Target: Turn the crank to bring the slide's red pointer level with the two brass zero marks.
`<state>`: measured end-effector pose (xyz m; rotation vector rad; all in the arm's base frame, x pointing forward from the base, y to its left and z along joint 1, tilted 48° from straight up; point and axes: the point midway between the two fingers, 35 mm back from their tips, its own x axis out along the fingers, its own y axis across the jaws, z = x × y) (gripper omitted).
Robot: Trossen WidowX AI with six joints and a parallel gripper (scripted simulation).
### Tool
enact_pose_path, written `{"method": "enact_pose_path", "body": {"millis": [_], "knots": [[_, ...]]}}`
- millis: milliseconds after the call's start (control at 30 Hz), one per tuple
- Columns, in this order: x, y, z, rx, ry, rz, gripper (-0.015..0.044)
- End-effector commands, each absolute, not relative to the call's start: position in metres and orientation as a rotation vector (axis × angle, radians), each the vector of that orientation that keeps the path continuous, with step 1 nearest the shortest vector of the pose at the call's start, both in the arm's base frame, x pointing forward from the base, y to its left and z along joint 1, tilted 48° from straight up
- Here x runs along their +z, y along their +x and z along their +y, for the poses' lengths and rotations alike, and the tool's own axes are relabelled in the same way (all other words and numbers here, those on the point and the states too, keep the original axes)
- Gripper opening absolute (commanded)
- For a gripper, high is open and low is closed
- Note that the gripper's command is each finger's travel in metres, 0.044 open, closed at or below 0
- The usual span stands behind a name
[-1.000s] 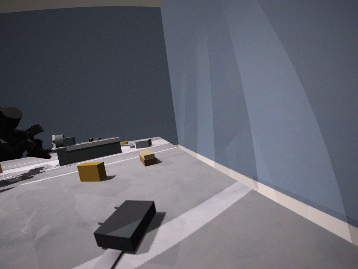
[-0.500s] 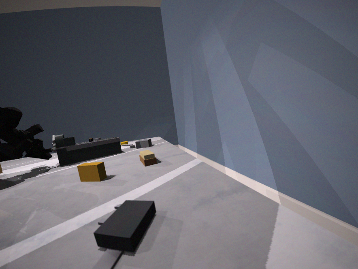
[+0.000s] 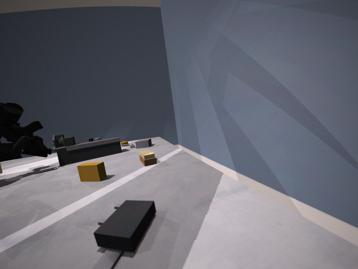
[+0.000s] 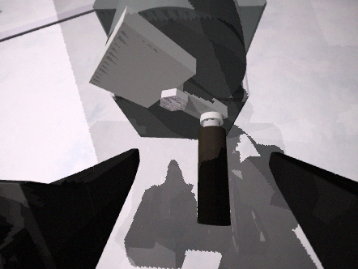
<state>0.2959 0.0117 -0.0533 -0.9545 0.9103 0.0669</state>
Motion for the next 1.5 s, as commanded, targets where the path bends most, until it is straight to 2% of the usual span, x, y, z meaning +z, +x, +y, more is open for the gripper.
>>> {"method": "enact_pose_path", "body": {"millis": [0, 300, 900, 1467], "knots": [[-0.041, 0.301, 0.024, 0.06, -0.95, 0.893, 0.044], [-0.025, 0.3, 0.042, 0.062, -0.95, 0.893, 0.044], [0.045, 0.297, 0.121, 0.07, -0.949, 0.902, 0.044], [0.023, 0.37, 0.15, -0.069, -0.922, 0.886, 0.044]]}}
